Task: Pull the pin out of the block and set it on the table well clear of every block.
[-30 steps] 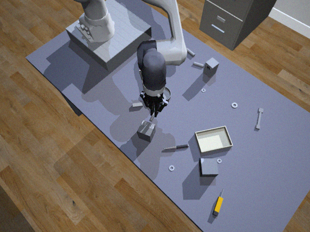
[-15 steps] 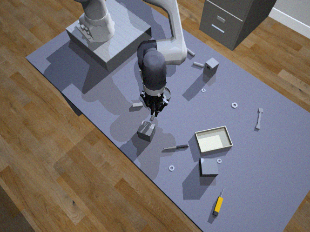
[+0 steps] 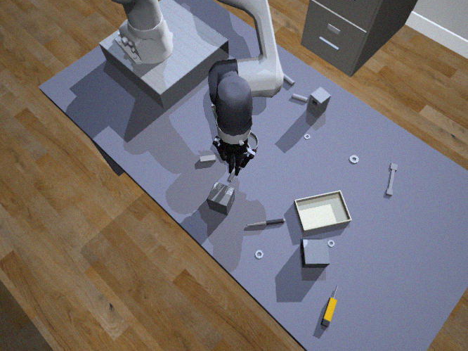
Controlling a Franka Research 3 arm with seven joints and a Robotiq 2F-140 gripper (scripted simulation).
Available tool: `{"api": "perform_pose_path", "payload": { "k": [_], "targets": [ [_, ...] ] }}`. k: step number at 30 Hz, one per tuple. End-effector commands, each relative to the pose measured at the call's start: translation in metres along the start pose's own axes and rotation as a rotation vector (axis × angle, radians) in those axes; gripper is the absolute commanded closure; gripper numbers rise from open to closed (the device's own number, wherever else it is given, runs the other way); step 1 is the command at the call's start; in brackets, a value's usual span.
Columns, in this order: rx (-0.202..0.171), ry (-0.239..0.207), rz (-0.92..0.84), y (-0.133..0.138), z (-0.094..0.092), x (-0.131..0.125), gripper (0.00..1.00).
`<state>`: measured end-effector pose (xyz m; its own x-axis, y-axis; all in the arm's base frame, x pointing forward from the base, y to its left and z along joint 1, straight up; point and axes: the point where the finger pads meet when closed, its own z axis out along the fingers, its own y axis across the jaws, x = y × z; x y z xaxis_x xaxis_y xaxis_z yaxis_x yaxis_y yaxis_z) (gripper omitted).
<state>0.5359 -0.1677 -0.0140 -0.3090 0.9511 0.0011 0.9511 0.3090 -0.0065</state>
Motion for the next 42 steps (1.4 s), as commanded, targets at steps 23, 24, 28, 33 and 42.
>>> {"api": "perform_pose_path", "payload": {
  "k": [23,24,28,33,42],
  "targets": [
    [-0.007,0.063,0.005,0.002,-0.009,0.004,0.90],
    [-0.007,0.063,0.005,0.002,-0.009,0.004,0.90],
    [-0.007,0.063,0.005,0.002,-0.009,0.004,0.90],
    [-0.007,0.066,0.004,0.001,-0.009,0.004,0.90],
    [-0.009,0.111,-0.012,0.000,-0.011,0.005,0.90]
  ]
}}
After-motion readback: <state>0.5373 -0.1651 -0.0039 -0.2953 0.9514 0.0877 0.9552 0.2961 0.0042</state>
